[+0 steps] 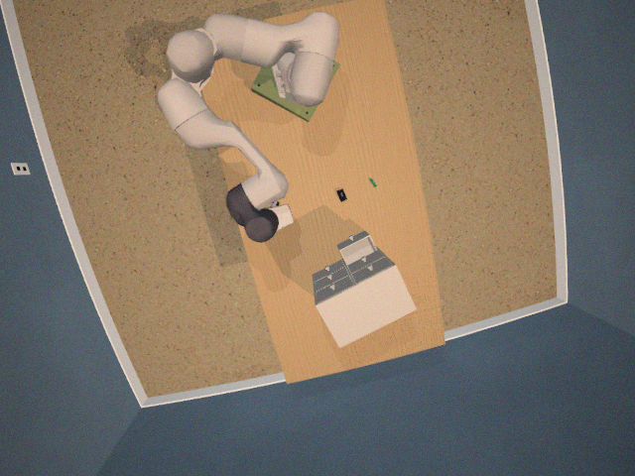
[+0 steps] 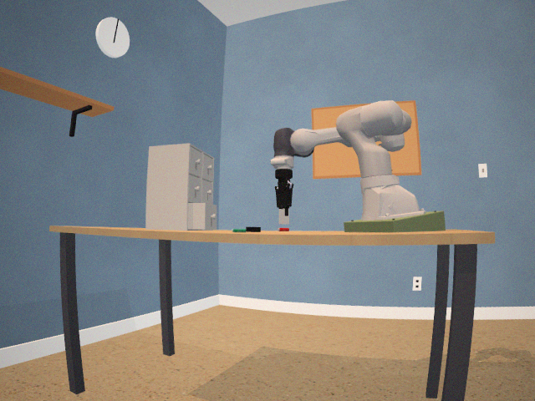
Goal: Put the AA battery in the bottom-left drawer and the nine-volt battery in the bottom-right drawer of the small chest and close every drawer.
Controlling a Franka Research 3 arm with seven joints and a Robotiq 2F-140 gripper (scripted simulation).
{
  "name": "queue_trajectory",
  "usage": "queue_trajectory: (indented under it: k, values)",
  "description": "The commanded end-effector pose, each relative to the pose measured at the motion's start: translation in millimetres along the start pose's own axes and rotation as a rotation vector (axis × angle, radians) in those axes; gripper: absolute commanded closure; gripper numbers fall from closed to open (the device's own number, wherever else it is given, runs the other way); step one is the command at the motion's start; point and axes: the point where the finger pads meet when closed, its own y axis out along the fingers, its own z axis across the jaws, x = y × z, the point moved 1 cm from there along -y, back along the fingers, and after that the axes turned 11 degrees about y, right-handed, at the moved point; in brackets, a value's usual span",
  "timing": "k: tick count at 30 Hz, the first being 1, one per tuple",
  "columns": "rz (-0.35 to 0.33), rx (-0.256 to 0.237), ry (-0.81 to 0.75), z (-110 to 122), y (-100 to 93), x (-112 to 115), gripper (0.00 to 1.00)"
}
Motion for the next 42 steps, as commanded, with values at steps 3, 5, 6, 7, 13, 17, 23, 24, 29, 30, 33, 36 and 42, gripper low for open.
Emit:
queue_trajectory:
  k: [3, 5, 6, 7, 13, 17, 23, 24, 29, 30, 33, 36, 42]
  values:
    - [0.006, 0.006, 0.002, 1.5, 7.0, -2.7, 0.83]
    - [0.006, 0.006, 0.002, 1.5, 8.2, -2.7, 0.83]
    - [0.006, 0.006, 0.002, 1.5, 8.6, -2.7, 0.83]
    - [0.006, 0.006, 0.002, 1.5, 8.7, -2.7, 0.83]
    - [0.006, 0.006, 0.002, 1.5, 8.8, -2.7, 0.83]
    - [0.006, 0.006, 0.002, 1.5, 8.8, -2.7, 0.83]
    - [0.006, 0.006, 0.002, 1.5, 8.8, -2.7, 0.83]
    - [0.006, 0.006, 0.002, 1.5, 8.8, -2.7, 0.83]
    - [0.006, 0.006, 0.002, 1.5, 8.8, -2.7, 0.83]
    - [0.006, 0.006, 0.002, 1.5, 8.8, -2.7, 0.83]
    - [0.006, 0.006, 0.002, 1.6, 8.8, -2.8, 0.83]
    - [0.006, 0.006, 0.002, 1.9, 8.8, -3.5, 0.83]
    - [0.006, 0.006, 0.002, 2.2, 8.8, -4.1, 0.83]
